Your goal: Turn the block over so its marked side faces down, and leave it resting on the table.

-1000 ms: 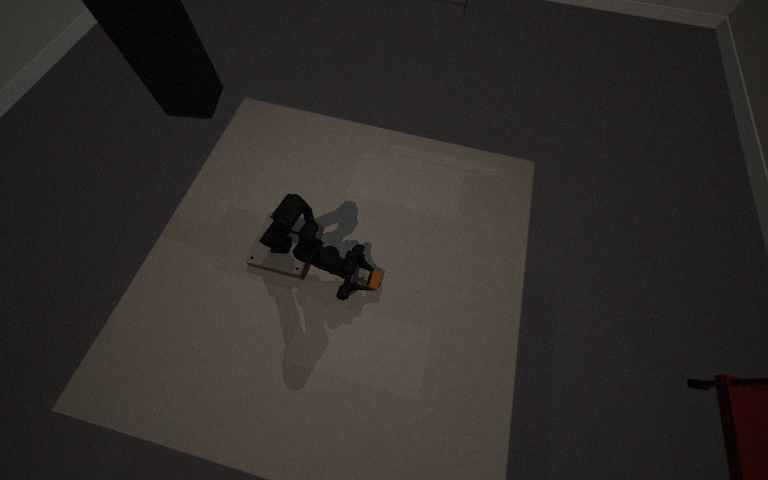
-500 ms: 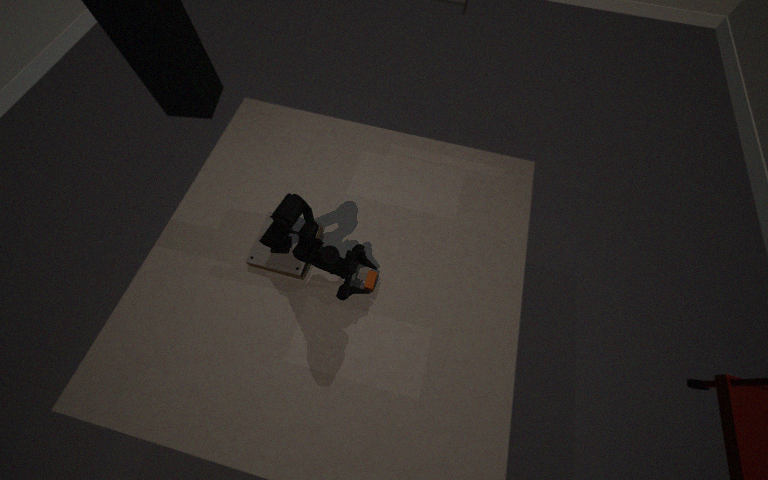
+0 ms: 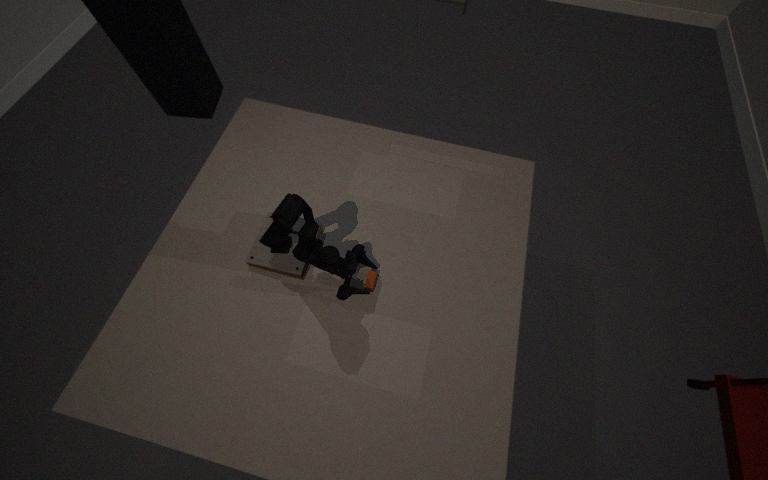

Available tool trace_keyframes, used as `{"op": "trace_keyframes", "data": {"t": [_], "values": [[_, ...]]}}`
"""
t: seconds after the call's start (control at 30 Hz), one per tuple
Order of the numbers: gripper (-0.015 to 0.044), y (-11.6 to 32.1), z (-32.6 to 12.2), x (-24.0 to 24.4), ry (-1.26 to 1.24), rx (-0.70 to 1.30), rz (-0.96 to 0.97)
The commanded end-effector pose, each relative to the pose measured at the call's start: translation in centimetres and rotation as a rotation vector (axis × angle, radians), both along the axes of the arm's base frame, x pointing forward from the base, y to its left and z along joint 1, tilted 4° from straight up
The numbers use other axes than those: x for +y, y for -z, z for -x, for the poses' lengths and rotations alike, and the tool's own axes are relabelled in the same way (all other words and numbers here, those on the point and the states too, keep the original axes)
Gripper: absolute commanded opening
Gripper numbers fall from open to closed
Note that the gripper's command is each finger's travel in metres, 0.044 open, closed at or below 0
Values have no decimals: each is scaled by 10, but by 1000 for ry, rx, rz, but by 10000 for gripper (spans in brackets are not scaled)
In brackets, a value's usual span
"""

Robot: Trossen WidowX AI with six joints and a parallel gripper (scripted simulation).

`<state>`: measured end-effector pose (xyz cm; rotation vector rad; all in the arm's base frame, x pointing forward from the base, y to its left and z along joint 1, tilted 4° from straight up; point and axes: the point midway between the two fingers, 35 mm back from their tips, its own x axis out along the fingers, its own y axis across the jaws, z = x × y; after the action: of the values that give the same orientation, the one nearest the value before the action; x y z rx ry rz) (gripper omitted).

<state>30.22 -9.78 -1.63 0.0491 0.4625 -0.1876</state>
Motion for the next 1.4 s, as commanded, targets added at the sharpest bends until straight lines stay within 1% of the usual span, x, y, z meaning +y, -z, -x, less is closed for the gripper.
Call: {"op": "trace_keyframes", "data": {"t": [0.0, 0.5, 0.73, 0.9, 0.93, 1.07, 1.1, 1.37], "values": [[440, 0, 0, 0, -1, 0, -5], [440, 1, -4, -1, -6, 24, 0], [440, -6, -25, -8, -27, 215, -2], [440, -27, -21, -8, -17, 375, -53], [440, -40, -25, -10, -13, 363, -46], [440, -52, -18, -9, -9, 419, -63], [440, -63, -20, -9, -6, 412, -58], [440, -73, 12, 2, -6, 581, -115]]}}
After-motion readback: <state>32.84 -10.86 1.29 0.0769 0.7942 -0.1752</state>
